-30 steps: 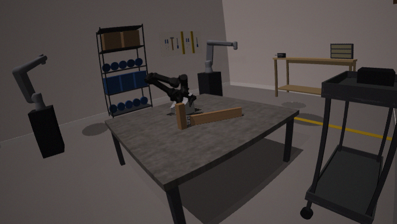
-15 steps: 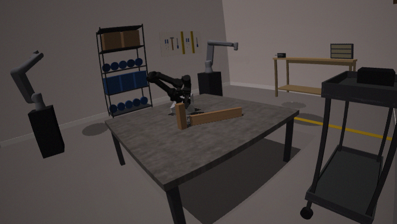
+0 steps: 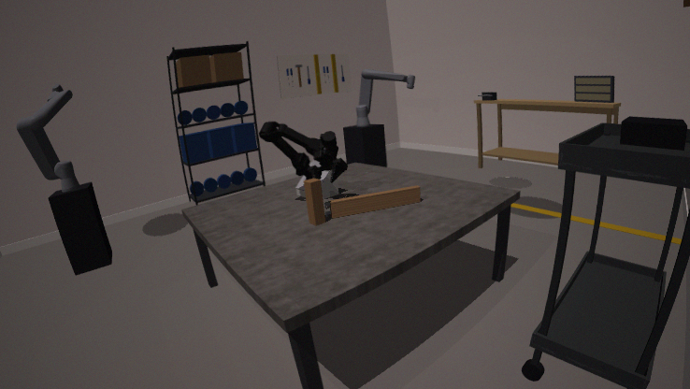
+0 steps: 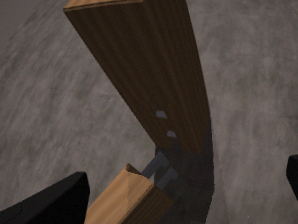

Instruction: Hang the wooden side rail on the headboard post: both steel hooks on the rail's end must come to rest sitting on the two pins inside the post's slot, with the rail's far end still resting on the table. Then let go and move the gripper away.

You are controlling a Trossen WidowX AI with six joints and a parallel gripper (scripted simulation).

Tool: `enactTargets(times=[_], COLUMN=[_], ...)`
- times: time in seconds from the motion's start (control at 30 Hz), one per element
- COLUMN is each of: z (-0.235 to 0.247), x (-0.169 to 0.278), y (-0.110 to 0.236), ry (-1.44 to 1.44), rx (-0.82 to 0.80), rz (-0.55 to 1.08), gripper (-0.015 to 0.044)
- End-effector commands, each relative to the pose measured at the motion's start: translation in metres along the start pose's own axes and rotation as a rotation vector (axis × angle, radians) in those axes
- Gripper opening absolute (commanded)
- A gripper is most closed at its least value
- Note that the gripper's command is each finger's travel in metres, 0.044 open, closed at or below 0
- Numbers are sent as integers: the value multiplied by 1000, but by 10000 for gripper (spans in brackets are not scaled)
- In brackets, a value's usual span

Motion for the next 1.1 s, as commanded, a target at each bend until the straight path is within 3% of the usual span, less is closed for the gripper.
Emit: enactTargets(times=[0.0, 0.13, 0.83, 1.07], z=[-1, -1, 0, 46], x=[4, 6, 6, 3], y=[1, 2, 2, -8], ry=[205, 352, 361, 712], rx=[31, 55, 52, -62], rz=[-16, -23, -21, 47], gripper=[440, 440, 440, 440])
Point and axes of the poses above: the point midway between the two fingers, 35 mm back from their tips, its own y axis back along the fingers, its own z axis across the jaws, x = y × z, the point moved 3 cm from there along y, back along the fingers, and after that the axes turned 3 degrees about y, right-handed, at the moved point
